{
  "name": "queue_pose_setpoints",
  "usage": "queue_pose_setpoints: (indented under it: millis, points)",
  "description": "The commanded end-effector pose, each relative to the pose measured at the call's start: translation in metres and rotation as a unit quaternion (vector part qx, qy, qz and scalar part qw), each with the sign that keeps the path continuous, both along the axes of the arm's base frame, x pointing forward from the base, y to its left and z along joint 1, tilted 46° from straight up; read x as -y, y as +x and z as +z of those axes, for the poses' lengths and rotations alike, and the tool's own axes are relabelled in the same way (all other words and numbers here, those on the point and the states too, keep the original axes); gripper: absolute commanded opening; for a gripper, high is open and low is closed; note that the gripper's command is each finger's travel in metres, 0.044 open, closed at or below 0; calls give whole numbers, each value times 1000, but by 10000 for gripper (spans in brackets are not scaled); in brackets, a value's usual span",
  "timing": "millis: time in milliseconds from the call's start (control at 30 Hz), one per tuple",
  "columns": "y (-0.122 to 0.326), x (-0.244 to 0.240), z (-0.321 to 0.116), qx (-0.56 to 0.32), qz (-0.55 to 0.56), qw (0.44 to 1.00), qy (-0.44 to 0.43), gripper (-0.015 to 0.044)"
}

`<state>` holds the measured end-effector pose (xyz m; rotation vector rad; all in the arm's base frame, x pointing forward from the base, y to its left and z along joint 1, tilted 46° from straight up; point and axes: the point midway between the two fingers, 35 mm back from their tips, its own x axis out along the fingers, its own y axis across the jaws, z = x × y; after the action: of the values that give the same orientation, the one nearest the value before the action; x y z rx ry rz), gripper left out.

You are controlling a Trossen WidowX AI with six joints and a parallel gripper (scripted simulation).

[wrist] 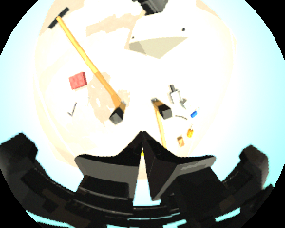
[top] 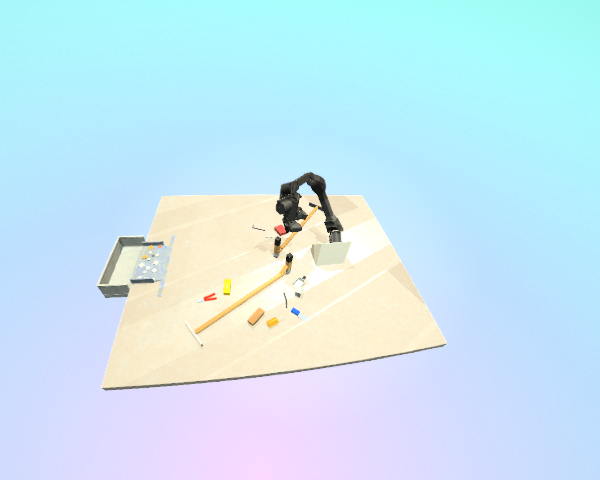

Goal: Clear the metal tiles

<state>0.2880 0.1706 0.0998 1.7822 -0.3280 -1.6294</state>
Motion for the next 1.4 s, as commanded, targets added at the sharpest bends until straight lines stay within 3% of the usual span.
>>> queue_pose_setpoints:
  millis: [0,300,1367]
  points:
    - [7,5,-16,-30,18,999,-26,0]
    - [14,14,-45,-88,49,993,-68,0]
    - [26,54,-89,-88,50,993,-68,0]
